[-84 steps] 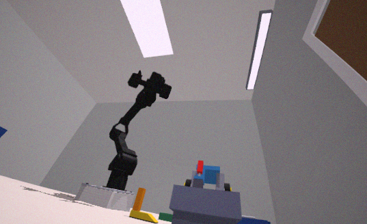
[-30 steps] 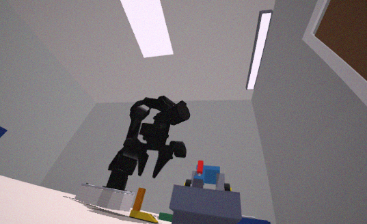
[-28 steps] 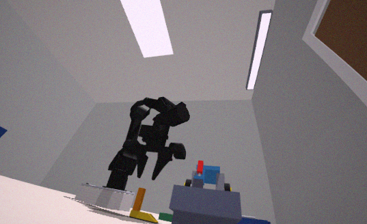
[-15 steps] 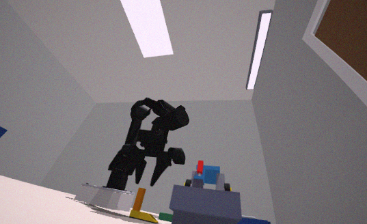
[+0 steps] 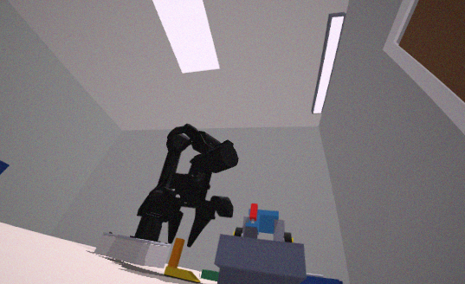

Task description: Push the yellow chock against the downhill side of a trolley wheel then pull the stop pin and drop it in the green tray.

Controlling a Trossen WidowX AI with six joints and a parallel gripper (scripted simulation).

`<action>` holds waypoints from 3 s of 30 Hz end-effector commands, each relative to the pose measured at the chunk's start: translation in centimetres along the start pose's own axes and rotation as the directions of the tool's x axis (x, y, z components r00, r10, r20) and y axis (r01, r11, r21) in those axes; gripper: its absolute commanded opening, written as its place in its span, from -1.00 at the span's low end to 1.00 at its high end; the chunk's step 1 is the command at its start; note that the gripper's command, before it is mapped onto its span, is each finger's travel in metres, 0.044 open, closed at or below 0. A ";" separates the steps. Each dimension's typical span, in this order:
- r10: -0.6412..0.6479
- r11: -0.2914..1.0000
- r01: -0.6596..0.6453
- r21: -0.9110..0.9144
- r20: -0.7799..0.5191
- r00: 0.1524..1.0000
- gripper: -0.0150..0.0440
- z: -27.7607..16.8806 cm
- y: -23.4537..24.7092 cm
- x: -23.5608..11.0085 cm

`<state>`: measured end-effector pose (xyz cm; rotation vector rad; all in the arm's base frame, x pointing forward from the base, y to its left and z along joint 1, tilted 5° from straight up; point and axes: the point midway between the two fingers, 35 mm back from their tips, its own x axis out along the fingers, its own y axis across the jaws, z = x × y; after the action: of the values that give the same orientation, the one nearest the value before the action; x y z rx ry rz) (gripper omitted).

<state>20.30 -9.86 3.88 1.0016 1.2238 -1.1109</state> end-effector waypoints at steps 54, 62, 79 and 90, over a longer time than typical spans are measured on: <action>-0.003 1.000 0.003 -0.006 -0.006 1.000 -0.49 -0.4 -0.7 -3.2; -0.003 1.000 0.003 -0.006 -0.006 1.000 -0.49 -0.4 -0.8 -5.5; -0.002 1.000 0.002 -0.006 -0.006 1.000 -0.49 -0.3 -0.4 -10.3; -0.002 1.000 0.002 -0.006 -0.006 1.000 -0.49 -0.1 -0.1 -12.0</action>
<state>19.92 -8.68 15.46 0.9928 1.2389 -1.1053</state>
